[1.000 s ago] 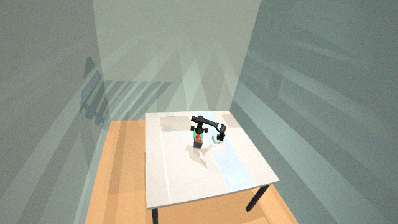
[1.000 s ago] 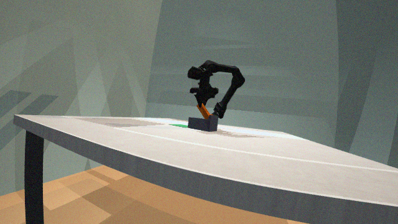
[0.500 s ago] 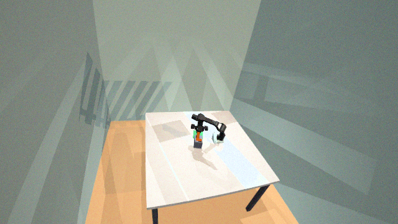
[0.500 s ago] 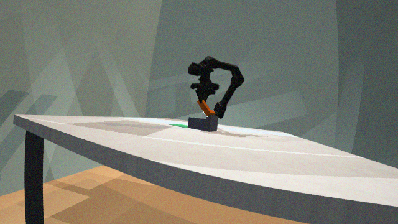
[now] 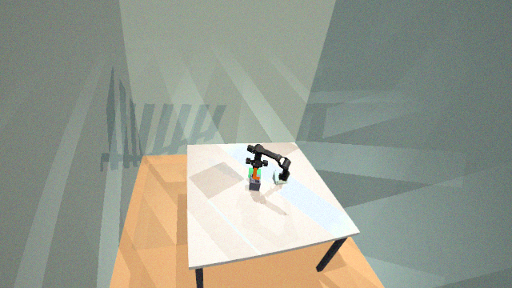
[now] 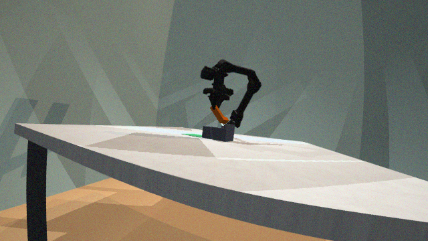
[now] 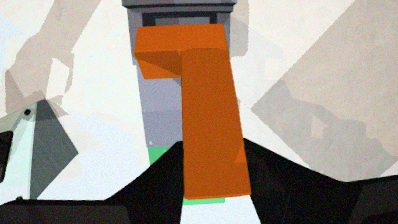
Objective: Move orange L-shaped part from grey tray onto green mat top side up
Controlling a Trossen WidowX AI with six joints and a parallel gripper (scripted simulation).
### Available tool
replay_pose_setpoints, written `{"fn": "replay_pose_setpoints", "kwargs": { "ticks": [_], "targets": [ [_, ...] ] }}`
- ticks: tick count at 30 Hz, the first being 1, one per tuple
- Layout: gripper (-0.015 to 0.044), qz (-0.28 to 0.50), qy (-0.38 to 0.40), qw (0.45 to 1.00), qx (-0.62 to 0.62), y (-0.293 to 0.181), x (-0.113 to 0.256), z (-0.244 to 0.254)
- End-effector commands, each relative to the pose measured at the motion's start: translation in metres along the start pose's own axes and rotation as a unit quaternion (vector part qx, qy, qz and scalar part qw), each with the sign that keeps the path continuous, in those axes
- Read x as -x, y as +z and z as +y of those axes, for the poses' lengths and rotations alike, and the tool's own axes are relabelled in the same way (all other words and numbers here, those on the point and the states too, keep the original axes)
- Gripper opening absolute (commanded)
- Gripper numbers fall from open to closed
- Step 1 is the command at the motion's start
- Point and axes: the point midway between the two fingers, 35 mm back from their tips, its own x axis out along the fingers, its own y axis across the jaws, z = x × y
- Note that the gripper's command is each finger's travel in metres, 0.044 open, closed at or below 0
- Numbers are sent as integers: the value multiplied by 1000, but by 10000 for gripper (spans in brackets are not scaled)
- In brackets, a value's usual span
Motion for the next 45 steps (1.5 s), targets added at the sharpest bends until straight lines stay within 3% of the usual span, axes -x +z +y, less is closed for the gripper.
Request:
{"fn": "replay_pose_setpoints", "kwargs": {
  "ticks": [1, 25, 45],
  "targets": [
    [0, 0, 3, 1000, -4, -21, -2, 3],
    [0, 4, 2, 1000, -4, -152, -1, 17],
    [0, 4, 2, 1000, -4, -153, -23, 17]
  ]
}}
